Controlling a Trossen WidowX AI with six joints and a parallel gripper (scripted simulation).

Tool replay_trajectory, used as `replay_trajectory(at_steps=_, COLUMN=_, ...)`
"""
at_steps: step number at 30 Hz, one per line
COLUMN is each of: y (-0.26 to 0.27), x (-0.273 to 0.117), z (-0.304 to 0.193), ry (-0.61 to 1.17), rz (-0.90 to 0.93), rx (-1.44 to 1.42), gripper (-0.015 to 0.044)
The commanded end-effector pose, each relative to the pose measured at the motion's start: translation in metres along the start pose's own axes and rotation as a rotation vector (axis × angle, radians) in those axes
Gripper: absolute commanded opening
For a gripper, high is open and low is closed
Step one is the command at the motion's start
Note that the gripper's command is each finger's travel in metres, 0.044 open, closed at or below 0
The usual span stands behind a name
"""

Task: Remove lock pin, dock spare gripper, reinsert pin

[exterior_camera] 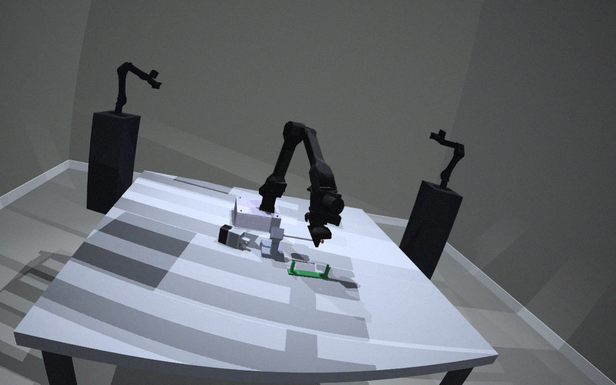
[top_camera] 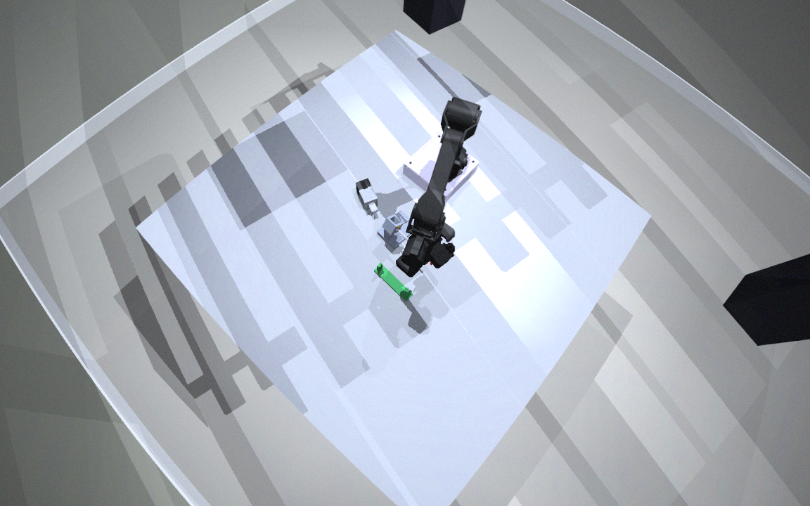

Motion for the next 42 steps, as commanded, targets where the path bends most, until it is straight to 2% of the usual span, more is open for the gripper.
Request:
replay_trajectory(at_steps=1, y=0.0, x=0.002, z=0.003, ry=0.006, rz=-0.002, rx=0.004, gripper=0.0)
replay_trajectory(at_steps=25, y=0.009, x=0.001, z=0.032, ry=0.007, rz=-0.016, rx=0.002, gripper=0.0)
replay_trajectory(at_steps=42, y=0.01, x=-0.018, z=0.035, ry=0.014, rz=0.001, rx=-0.002, gripper=0.0)
Point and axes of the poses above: the point midway between the two fingers, 35 mm back from their tips, its own x axis out along the fingers, its own y axis across the jaws, z = x × y, the point moved 9 cm from there along -x, back along the fingers, and after that the axes turned 14 degrees about x, right-handed, at the moved point
